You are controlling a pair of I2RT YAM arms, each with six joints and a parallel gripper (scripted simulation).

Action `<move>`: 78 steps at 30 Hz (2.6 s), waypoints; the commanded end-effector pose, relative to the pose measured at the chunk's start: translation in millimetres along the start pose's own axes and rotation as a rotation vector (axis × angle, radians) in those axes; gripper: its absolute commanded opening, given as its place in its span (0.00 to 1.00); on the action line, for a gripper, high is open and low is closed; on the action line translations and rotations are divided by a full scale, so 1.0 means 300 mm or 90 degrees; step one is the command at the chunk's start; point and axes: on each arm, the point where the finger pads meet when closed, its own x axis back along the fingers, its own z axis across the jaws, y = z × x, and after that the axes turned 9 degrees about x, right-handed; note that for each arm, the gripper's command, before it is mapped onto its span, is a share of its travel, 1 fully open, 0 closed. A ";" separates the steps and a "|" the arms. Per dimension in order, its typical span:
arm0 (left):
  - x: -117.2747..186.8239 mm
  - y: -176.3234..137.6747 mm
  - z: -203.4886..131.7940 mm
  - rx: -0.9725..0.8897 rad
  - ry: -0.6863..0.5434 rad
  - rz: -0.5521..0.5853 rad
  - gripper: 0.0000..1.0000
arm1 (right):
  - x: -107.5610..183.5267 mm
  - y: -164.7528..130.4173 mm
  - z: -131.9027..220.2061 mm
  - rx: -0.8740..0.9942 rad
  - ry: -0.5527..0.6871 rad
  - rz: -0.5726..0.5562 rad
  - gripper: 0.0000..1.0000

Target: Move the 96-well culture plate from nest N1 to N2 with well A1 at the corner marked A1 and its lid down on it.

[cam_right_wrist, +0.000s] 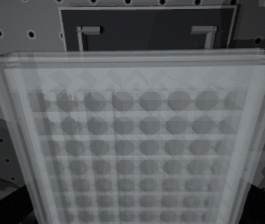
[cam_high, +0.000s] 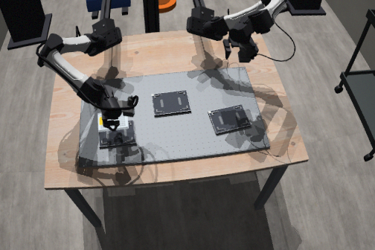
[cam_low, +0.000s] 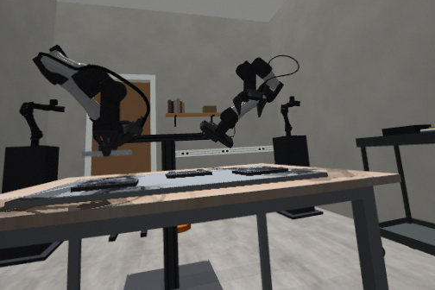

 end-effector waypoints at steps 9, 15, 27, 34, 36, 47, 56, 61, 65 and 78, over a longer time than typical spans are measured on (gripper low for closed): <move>-0.004 -0.015 -0.003 -0.012 0.081 0.019 1.00 | 0.050 0.008 -0.042 -0.012 -0.029 -0.003 0.00; -0.004 -0.015 -0.003 -0.012 0.081 0.019 1.00 | 0.048 0.009 -0.037 -0.010 -0.027 -0.003 0.00; -0.004 -0.015 -0.003 -0.012 0.081 0.019 1.00 | 0.048 0.009 -0.037 -0.010 -0.027 -0.003 0.00; -0.004 -0.015 -0.003 -0.012 0.081 0.019 1.00 | 0.048 0.009 -0.037 -0.010 -0.027 -0.003 0.00; -0.004 -0.015 -0.003 -0.012 0.081 0.019 1.00 | 0.048 0.009 -0.037 -0.010 -0.027 -0.003 0.00; -0.004 -0.015 -0.003 -0.012 0.081 0.019 1.00 | 0.017 0.059 -0.003 0.009 -0.013 0.000 0.00; -0.004 -0.015 -0.003 -0.012 0.081 0.019 1.00 | 0.021 0.151 0.025 0.009 -0.015 0.000 0.00; -0.004 -0.015 -0.003 -0.012 0.081 0.019 1.00 | 0.026 0.182 0.026 0.004 -0.020 -0.001 0.00; -0.004 -0.015 -0.003 -0.012 0.081 0.019 1.00 | 0.026 0.223 0.046 0.009 -0.016 0.000 0.00; -0.004 -0.015 -0.003 -0.012 0.081 0.019 1.00 | 0.032 0.340 0.073 0.003 -0.022 -0.002 0.00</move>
